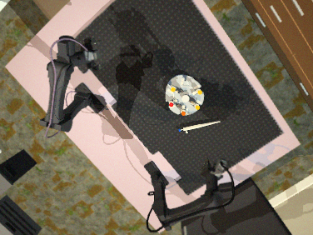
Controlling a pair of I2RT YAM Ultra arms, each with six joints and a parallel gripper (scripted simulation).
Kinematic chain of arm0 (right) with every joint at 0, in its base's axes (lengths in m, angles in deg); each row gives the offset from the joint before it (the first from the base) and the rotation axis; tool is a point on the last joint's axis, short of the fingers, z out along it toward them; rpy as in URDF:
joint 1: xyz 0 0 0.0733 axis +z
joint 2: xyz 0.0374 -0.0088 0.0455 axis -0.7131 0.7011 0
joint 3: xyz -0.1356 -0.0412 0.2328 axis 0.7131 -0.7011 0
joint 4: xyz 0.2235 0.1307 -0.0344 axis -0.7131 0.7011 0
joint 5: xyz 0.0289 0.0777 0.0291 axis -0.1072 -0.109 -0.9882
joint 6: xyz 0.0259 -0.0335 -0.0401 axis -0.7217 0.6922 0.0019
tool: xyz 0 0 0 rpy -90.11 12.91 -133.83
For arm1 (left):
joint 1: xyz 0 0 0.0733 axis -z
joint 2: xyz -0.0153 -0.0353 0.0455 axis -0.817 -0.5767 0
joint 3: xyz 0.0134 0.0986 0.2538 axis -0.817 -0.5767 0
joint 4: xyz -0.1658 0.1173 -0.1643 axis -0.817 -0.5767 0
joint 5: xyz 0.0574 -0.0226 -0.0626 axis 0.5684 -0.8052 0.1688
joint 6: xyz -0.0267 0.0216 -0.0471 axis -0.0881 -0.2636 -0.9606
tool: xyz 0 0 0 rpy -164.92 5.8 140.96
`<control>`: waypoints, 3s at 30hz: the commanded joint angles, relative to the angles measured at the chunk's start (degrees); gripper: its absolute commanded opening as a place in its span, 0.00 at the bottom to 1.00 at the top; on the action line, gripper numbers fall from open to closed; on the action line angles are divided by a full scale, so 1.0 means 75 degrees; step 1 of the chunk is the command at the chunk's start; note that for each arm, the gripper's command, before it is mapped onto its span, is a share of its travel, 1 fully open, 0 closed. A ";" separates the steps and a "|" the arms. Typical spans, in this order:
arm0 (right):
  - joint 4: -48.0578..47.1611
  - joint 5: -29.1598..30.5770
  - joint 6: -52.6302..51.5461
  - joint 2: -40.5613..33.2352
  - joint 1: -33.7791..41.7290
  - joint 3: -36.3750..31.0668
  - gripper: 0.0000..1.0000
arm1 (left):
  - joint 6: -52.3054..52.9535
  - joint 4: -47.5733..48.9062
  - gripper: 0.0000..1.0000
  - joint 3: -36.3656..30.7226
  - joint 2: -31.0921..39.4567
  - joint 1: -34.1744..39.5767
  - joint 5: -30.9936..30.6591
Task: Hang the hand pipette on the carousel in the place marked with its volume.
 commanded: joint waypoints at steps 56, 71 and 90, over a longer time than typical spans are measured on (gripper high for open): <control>0.1473 0.2835 -0.9934 0.3254 0.4245 0.2651 0.54 | 0.0055 0.0088 1.00 0.0116 -0.0011 -0.0070 -0.0157; 0.0207 0.2845 -0.9942 0.3151 0.4250 0.1290 0.54 | 0.0055 0.0088 1.00 0.0116 -0.0011 -0.0070 -0.0157; -0.0683 0.2846 -0.9939 0.3173 0.4251 0.0772 0.54 | 0.0055 0.0088 1.00 0.0116 -0.0011 -0.0070 -0.0157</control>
